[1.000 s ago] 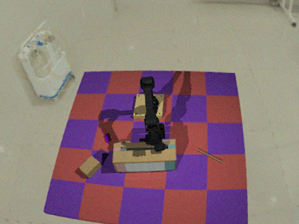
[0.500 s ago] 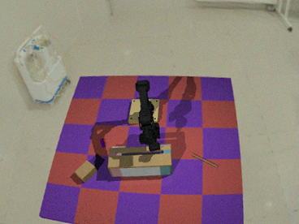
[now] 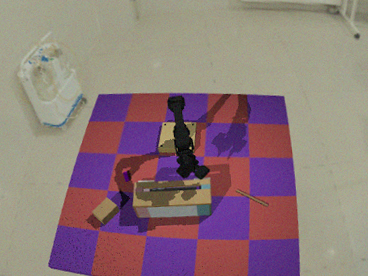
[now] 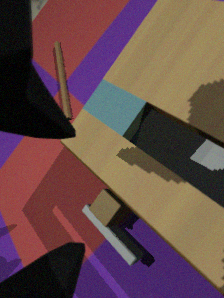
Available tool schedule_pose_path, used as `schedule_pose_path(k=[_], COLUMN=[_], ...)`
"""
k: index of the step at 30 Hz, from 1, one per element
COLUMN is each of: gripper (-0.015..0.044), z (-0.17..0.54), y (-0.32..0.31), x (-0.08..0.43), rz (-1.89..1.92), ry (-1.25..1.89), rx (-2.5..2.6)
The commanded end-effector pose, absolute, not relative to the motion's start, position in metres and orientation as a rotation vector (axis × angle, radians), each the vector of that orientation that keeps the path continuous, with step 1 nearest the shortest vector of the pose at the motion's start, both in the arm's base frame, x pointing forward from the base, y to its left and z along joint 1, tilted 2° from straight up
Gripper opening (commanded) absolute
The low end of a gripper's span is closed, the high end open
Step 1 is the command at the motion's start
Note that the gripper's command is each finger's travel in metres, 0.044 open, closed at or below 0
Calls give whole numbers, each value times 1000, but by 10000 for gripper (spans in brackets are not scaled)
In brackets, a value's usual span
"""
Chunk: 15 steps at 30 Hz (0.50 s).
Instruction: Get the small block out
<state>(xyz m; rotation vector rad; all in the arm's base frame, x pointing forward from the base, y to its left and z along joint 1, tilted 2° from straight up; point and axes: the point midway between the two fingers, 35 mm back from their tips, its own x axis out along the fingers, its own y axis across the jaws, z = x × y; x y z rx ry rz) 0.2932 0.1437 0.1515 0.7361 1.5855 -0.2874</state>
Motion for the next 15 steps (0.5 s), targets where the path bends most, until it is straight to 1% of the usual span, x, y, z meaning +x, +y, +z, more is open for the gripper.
schedule_pose_path(k=[1,3,15], gripper=[285,285,285], z=[150,150,150], y=[152,154,161], x=[281,278,270], rz=[321,447,851], ry=[1458,1406,1169], rx=[0,-174,-786])
